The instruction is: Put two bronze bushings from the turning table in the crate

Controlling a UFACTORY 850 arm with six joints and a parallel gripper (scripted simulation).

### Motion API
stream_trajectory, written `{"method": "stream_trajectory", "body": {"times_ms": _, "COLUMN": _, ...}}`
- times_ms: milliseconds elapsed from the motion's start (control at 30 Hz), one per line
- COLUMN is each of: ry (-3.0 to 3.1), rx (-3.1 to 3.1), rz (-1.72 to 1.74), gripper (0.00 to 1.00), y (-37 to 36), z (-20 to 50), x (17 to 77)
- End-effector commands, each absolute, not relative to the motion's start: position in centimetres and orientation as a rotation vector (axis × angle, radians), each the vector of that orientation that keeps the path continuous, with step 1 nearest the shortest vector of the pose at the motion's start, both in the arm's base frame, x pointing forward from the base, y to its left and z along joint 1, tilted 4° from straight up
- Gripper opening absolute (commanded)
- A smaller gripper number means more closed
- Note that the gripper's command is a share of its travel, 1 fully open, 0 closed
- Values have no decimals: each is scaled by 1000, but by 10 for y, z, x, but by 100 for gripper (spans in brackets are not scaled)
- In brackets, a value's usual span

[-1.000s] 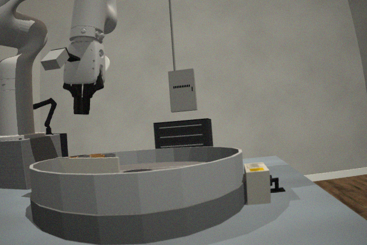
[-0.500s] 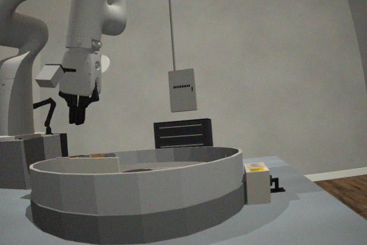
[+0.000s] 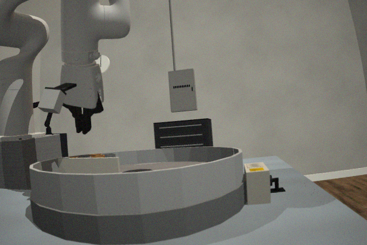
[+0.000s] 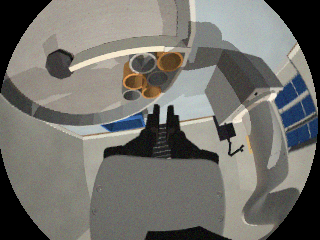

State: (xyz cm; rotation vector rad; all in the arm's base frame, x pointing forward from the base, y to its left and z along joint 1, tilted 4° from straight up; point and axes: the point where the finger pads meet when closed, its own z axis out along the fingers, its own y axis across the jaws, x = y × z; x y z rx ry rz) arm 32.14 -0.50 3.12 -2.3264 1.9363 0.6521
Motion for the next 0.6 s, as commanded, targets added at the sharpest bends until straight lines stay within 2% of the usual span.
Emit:
{"method": "stream_trajectory", "body": {"times_ms": 0, "ry": 1855, "rx": -2233, "rz": 698, "gripper": 10, "y": 0, "z": 25, "x": 327}}
{"method": "stream_trajectory", "body": {"times_ms": 567, "ry": 1733, "rx": -2070, "rz": 675, "gripper": 10, "y": 6, "z": 10, "x": 357}}
